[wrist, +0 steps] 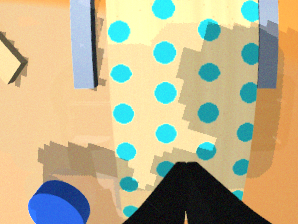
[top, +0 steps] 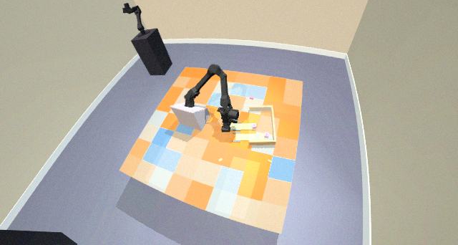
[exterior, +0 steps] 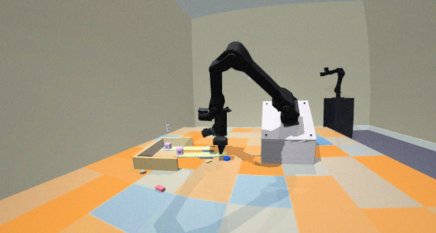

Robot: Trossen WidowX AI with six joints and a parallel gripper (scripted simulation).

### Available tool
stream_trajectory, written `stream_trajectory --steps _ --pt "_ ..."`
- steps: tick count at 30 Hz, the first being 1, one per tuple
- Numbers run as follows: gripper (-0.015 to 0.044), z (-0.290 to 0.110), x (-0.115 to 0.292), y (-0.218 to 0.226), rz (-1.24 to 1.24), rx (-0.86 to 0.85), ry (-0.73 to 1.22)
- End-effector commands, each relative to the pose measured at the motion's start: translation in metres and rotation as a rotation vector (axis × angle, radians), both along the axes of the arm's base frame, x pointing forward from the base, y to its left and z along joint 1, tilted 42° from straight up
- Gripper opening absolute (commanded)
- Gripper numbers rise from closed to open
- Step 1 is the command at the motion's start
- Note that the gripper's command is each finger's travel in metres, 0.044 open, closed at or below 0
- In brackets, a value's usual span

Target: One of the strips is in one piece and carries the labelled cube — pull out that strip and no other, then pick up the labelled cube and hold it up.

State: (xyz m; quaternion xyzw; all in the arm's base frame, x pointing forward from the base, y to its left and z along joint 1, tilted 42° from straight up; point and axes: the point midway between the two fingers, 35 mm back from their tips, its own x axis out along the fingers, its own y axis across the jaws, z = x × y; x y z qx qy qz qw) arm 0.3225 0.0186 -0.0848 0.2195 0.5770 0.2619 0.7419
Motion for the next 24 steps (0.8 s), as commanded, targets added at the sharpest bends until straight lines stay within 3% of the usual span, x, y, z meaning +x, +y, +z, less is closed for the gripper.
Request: stream_trajectory --steps 1,24 --pt "0.0000 -0.008 -0.015 0.004 0.012 0.001 0.030" --pt "0.0000 -0.015 -0.044 0.004 0.012 0.001 0.032"
